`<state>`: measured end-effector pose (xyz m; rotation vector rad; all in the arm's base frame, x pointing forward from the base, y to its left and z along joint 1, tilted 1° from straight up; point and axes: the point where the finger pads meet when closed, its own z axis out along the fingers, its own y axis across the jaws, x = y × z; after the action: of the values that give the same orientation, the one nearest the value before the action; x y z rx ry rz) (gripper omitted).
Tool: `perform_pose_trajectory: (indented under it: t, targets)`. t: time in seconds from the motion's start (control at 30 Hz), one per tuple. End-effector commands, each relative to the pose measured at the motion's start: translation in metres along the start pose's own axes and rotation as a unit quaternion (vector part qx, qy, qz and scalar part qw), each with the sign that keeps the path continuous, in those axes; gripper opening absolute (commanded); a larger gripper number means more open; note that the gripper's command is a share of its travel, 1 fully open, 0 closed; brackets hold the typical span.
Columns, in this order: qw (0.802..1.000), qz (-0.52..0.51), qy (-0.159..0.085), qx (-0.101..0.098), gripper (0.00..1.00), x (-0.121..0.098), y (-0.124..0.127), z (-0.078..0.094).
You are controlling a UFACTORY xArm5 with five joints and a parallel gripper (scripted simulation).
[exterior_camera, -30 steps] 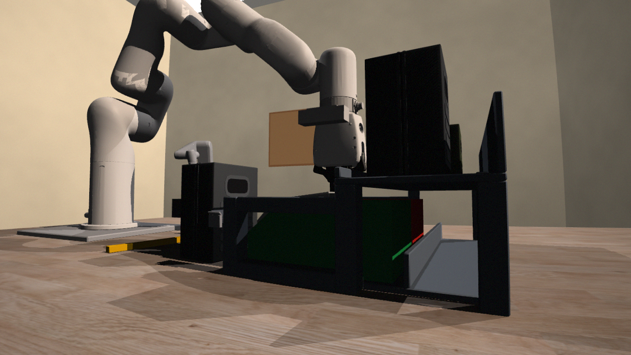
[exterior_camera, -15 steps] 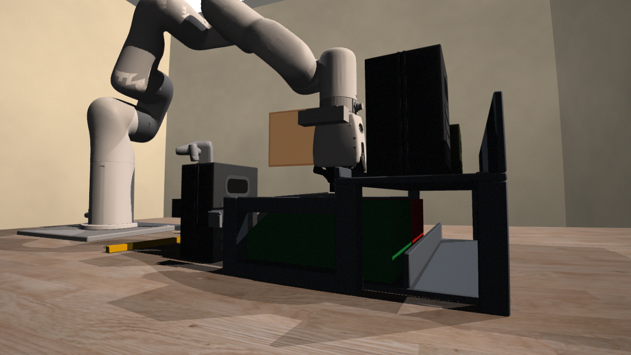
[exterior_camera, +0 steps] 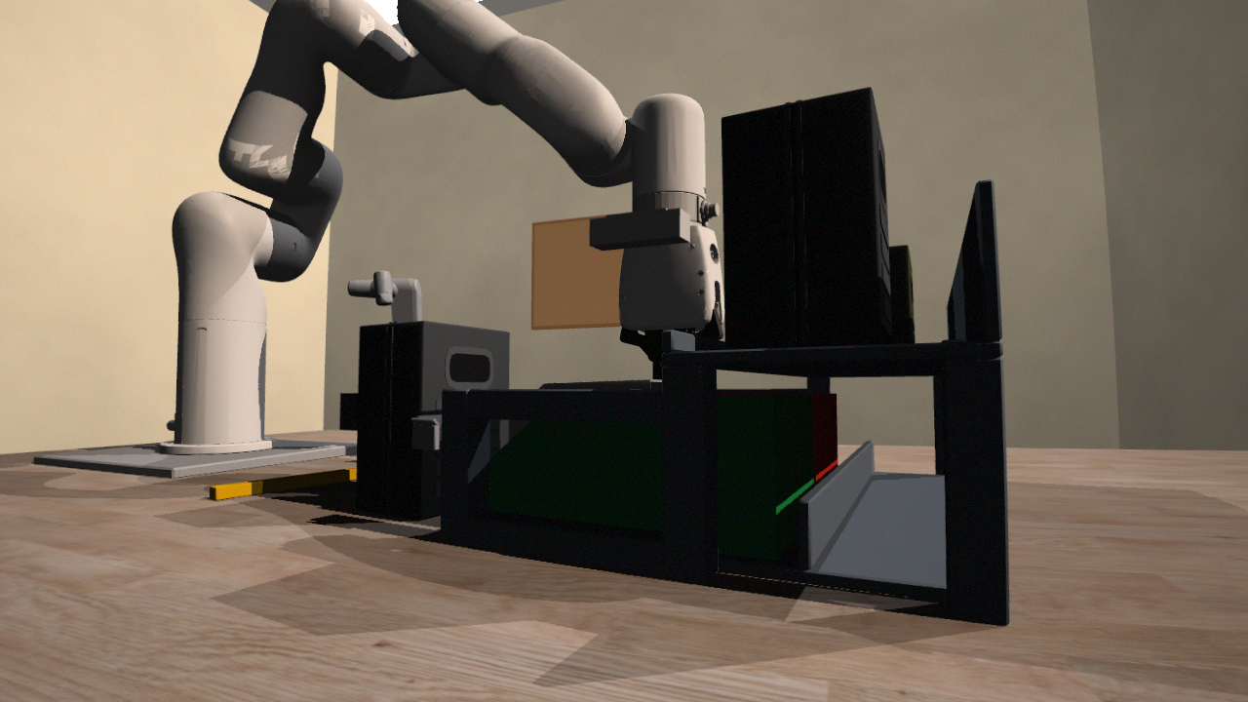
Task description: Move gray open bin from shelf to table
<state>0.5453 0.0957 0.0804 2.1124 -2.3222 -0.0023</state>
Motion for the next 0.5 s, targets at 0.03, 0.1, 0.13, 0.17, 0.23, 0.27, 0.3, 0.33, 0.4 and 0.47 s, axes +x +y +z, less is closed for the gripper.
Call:
perform_pose_trajectory:
  t: [0.03,0.1,0.13,0.17,0.23,0.27,0.3,0.33,0.4,0.47]
  targets:
    - [1.000,0.000,-0.001,0.002,0.02,-0.0003,-0.0012,-0.0017]
    - [1.000,0.000,-0.001,0.002,0.02,-0.0003,-0.0012,-0.0017]
    - [1.000,0.000,-0.001,0.002,0.02,-0.0003,-0.0012,-0.0017]
    - [1.000,0.000,-0.001,0.002,0.02,-0.0003,-0.0012,-0.0017]
    - [1.000,0.000,-0.001,0.002,0.02,-0.0003,-0.0012,-0.0017]
    - [1.000,0.000,-0.001,0.002,0.01,-0.0003,-0.0012,-0.0017]
    - [1.000,0.000,-0.001,0.002,0.01,-0.0003,-0.0012,-0.0017]
    - [1.000,0.000,-0.001,0.002,0.01,-0.0003,-0.0012,-0.0017]
    - [1.000,0.000,-0.001,0.002,0.01,-0.0003,-0.0012,-0.0017]
    - [1.000,0.000,-0.001,0.002,0.00,-0.0003,-0.0012,-0.0017]
